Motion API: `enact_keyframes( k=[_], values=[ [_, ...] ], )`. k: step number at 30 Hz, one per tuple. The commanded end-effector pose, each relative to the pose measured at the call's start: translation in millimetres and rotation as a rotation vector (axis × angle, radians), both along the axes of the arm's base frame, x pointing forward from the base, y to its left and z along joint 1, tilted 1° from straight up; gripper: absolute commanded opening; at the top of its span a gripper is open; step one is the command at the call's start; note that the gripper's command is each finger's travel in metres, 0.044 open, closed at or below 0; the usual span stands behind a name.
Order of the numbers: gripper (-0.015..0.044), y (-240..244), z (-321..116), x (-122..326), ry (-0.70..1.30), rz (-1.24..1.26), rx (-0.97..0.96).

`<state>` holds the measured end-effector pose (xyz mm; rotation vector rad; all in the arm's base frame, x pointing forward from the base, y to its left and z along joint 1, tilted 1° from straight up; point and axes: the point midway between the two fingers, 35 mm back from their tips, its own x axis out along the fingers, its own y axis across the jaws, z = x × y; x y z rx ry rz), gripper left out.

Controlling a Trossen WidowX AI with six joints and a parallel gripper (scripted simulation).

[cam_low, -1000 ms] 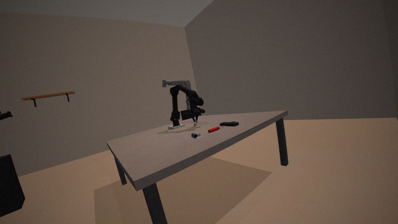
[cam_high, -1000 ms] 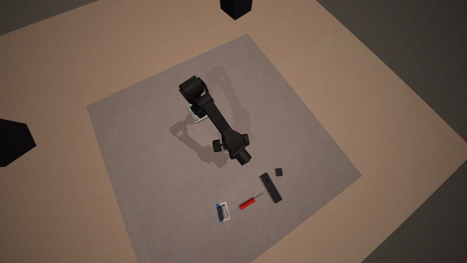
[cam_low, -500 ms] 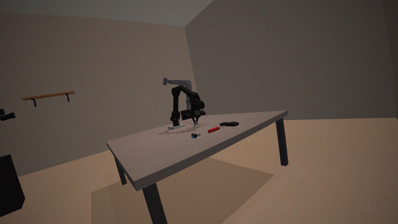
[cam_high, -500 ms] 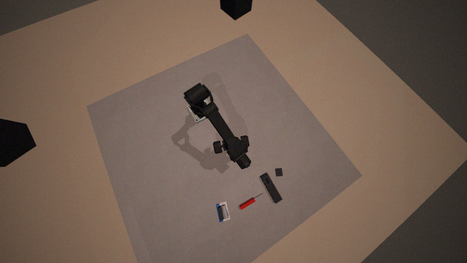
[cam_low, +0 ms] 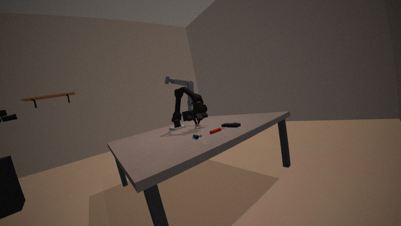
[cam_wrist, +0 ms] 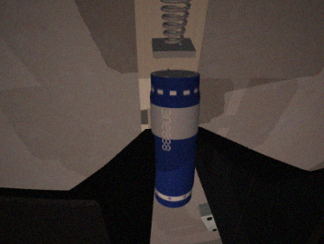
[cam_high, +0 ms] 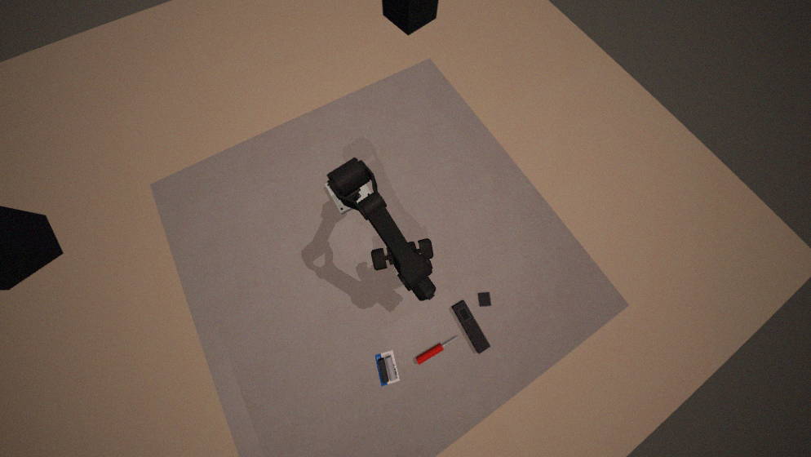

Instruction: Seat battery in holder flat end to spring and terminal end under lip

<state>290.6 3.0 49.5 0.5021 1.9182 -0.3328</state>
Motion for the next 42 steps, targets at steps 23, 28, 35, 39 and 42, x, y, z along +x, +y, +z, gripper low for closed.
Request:
enact_keyframes(
  k=[23, 28, 35, 39, 42],
  values=[
    [0.0061, -6, -7, 10, 0.084, 0.003, 0.048],
    [0.0061, -7, -8, 13, 0.085, 0.003, 0.047],
    [0.0061, -9, -8, 17, 0.088, 0.004, 0.046],
    [0.0061, -10, -8, 19, 0.090, 0.005, 0.046],
    [0.0061, -11, -8, 21, 0.092, 0.006, 0.046]
  ],
)
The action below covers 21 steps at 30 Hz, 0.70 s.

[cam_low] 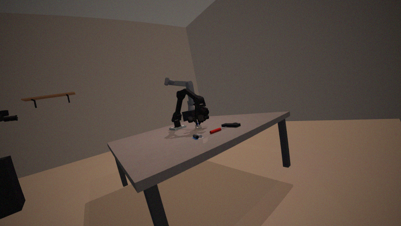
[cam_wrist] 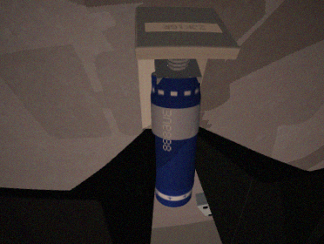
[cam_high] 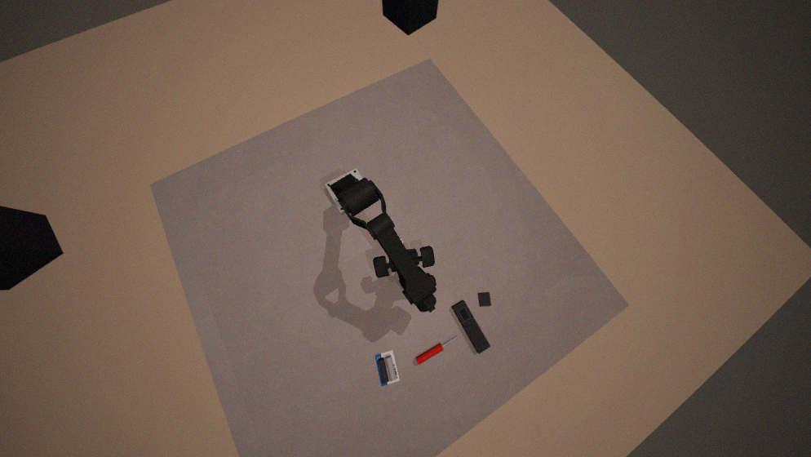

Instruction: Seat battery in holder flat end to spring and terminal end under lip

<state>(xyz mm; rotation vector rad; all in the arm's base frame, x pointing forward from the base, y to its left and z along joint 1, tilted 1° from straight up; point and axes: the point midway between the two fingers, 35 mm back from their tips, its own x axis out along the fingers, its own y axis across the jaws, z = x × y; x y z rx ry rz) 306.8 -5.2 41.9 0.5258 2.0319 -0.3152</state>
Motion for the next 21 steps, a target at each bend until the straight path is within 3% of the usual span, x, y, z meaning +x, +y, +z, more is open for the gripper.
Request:
enact_keyframes(
  k=[1, 21],
  values=[
    [0.0061, -3.2, -0.1, 5.0, -0.011, 0.004, -0.005],
    [0.0061, -4.6, -1.3, 8.3, -0.037, 0.010, -0.030]
  ],
)
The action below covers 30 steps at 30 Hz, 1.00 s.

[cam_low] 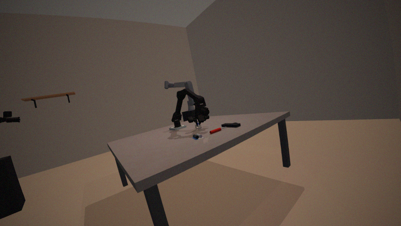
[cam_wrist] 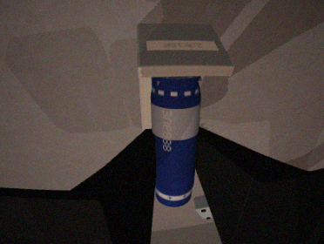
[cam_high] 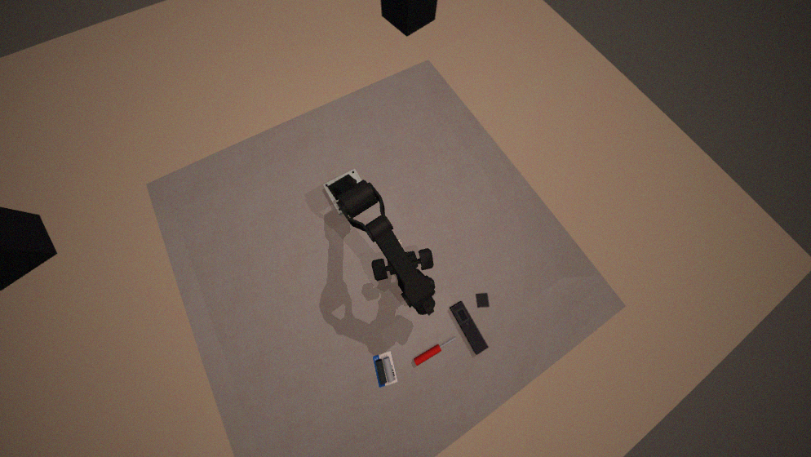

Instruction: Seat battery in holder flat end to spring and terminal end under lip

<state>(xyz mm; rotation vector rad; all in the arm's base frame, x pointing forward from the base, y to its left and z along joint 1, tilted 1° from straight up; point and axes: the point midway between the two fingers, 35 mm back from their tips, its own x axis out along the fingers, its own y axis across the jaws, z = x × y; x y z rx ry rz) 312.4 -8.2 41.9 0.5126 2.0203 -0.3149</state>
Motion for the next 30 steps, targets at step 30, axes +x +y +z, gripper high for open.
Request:
enact_keyframes(
  k=[30],
  values=[
    [0.0061, 2.2, -5.9, -2.3, -0.162, 0.009, -0.114]
  ],
)
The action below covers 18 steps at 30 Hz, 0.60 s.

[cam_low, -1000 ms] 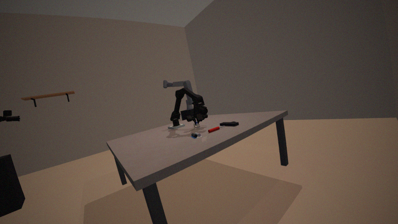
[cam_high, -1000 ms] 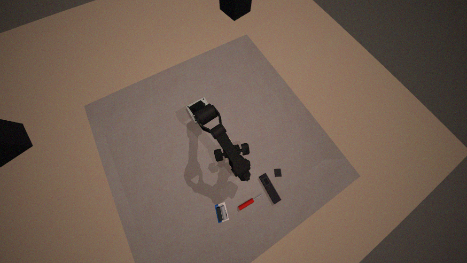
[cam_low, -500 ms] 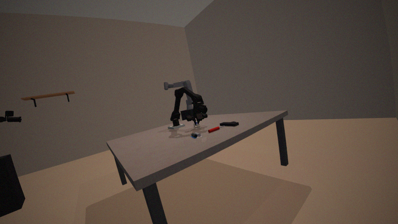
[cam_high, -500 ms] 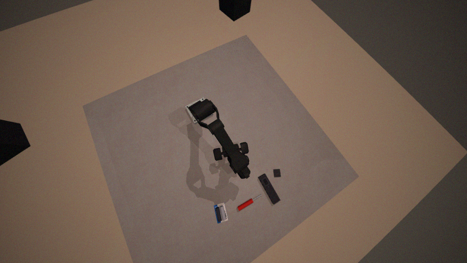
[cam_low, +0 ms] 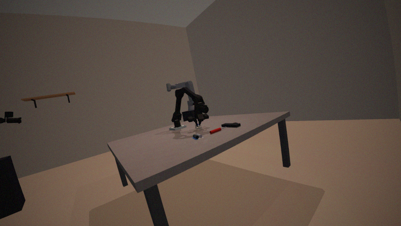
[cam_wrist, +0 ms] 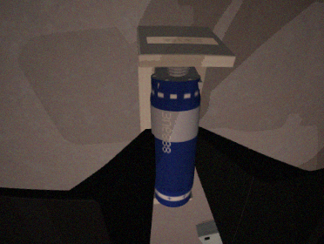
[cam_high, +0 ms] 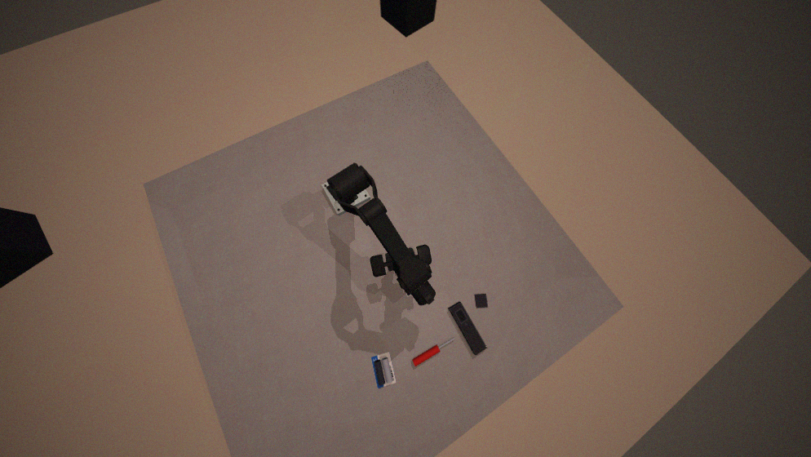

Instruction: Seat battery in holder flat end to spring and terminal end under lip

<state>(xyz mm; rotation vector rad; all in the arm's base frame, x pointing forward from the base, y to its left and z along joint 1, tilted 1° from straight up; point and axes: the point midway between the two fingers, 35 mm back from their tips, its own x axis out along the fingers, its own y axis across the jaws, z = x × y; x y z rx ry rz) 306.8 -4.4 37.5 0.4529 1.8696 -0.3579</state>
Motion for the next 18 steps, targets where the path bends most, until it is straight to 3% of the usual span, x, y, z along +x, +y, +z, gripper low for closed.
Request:
enact_keyframes(
  k=[1, 18],
  values=[
    [0.0061, -1.5, -1.7, 3.1, -0.034, -0.001, -0.023],
    [0.0061, 0.6, -4.0, 0.1, -0.113, -0.002, -0.073]
  ],
)
